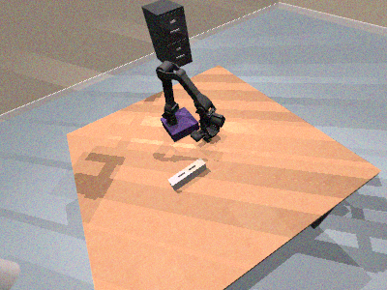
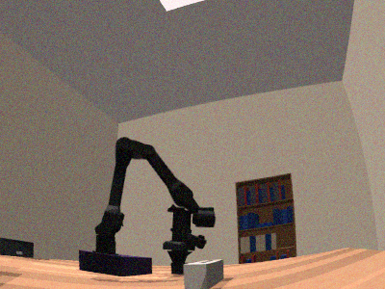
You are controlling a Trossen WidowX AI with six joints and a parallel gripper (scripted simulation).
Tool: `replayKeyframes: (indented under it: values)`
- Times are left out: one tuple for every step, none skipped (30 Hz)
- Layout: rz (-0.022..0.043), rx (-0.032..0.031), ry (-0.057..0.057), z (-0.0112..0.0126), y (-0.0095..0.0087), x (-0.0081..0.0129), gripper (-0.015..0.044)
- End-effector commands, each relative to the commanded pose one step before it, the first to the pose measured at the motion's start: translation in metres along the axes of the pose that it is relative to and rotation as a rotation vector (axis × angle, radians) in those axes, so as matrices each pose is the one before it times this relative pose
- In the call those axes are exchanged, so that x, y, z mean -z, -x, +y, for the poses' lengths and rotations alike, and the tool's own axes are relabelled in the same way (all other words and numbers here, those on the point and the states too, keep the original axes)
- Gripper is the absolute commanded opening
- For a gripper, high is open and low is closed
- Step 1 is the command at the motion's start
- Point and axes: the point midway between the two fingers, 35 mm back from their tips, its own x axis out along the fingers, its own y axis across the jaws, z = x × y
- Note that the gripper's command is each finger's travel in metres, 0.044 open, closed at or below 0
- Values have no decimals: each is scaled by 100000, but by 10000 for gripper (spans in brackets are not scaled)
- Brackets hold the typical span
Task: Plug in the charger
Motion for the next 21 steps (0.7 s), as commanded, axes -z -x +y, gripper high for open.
replayKeyframes:
  values:
    - [-958,-156,120,106,1501,-137,0]
    - [10,54,28,0,463,52,0]
    - [11,54,28,-4,466,62,0]
    - [12,54,28,-3,469,69,0]
    - [12,55,28,-2,472,72,0]
    - [13,55,29,0,477,74,0]
    - [13,54,29,4,478,77,0]
    - [11,42,22,10,376,65,0]
    - [7,25,14,16,229,48,0]
    - [3,6,5,25,77,19,0]
    - [-1,-2,0,25,1,-13,0]
    - [-2,2,-14,-28,-7,-13,0]
    - [-4,3,-27,-56,-13,-27,0]
    - [-6,5,-40,-83,-20,-39,0]
    - [-8,6,-54,-110,-27,-52,0]
    - [-10,8,-67,-138,-33,-64,0]
    - [-12,9,-77,-161,-38,-73,0]
    - [-12,10,-81,-169,-40,-76,0]
    - [-12,10,-82,-171,-41,-75,0]
    - [-12,10,-82,-171,-41,-74,0]
    - [-12,10,-82,-172,-41,-73,0]
